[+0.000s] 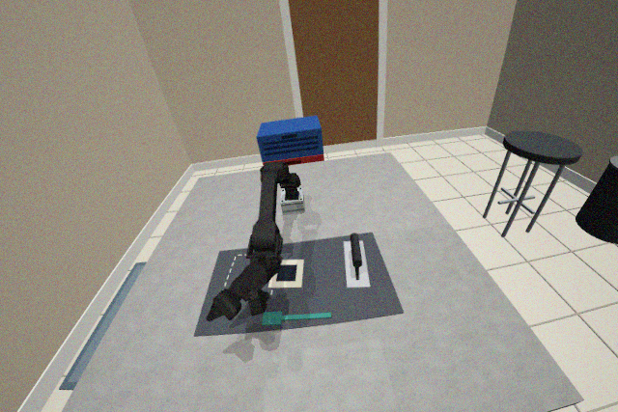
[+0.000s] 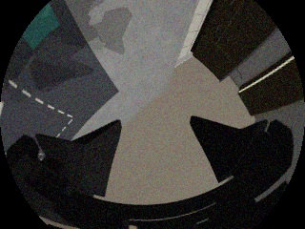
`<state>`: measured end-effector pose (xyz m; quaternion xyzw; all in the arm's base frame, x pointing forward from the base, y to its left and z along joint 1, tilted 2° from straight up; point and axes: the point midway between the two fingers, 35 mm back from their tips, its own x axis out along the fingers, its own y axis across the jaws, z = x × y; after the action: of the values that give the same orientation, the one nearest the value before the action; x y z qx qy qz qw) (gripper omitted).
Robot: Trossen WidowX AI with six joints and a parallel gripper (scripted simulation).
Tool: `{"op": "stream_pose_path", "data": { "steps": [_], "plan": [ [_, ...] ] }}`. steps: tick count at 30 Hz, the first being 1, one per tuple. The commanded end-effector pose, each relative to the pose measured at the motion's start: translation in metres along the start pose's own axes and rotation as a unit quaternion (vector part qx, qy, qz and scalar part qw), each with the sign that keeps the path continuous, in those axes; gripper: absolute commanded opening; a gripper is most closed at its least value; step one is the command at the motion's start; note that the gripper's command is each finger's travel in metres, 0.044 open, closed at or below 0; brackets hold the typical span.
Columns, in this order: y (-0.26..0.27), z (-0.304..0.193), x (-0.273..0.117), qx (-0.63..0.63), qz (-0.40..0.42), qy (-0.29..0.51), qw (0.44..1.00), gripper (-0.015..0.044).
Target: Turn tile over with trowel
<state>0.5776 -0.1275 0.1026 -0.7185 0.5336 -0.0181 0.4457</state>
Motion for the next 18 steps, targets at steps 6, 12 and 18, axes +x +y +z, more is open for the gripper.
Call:
{"op": "stream_pose_path", "data": {
  "steps": [6,12,18],
  "plan": [
    [0.0,0.0,0.0,0.0,0.0,0.0,1.0,0.0243],
    [0.0,0.0,0.0,0.0,0.0,0.0,1.0,0.01],
    [0.0,0.0,0.0,0.0,0.0,0.0,1.0,0.01]
  ]
}}
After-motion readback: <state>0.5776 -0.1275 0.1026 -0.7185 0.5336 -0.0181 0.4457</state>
